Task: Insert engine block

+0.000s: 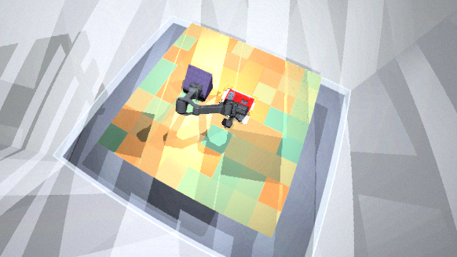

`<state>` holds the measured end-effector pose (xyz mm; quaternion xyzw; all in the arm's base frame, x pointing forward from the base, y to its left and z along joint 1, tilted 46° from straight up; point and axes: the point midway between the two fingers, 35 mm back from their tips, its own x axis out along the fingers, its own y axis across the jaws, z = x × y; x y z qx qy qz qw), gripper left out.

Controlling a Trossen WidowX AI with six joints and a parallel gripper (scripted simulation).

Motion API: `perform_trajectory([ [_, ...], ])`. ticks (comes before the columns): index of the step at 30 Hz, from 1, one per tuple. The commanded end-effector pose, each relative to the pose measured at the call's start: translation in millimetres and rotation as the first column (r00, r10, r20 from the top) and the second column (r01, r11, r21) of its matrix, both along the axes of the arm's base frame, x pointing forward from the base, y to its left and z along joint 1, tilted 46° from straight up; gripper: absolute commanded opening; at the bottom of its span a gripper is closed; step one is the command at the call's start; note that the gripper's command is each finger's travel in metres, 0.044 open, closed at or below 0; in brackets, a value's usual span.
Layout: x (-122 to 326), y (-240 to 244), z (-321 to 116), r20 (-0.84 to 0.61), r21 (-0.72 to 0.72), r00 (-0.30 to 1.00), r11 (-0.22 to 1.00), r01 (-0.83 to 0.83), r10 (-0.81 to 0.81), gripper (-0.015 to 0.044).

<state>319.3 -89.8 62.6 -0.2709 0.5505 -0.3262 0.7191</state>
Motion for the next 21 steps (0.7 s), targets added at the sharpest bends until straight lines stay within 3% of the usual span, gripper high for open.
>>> perform_trajectory([
  [1, -4.4, 0.7, 5.2, 0.077, 0.051, 0.991, 0.993, 0.108, -0.112, 0.0440],
  [21, -34.3, 2.3, 35.8, 0.325, 0.258, 0.724, 0.794, 0.550, -0.608, 0.0440],
])
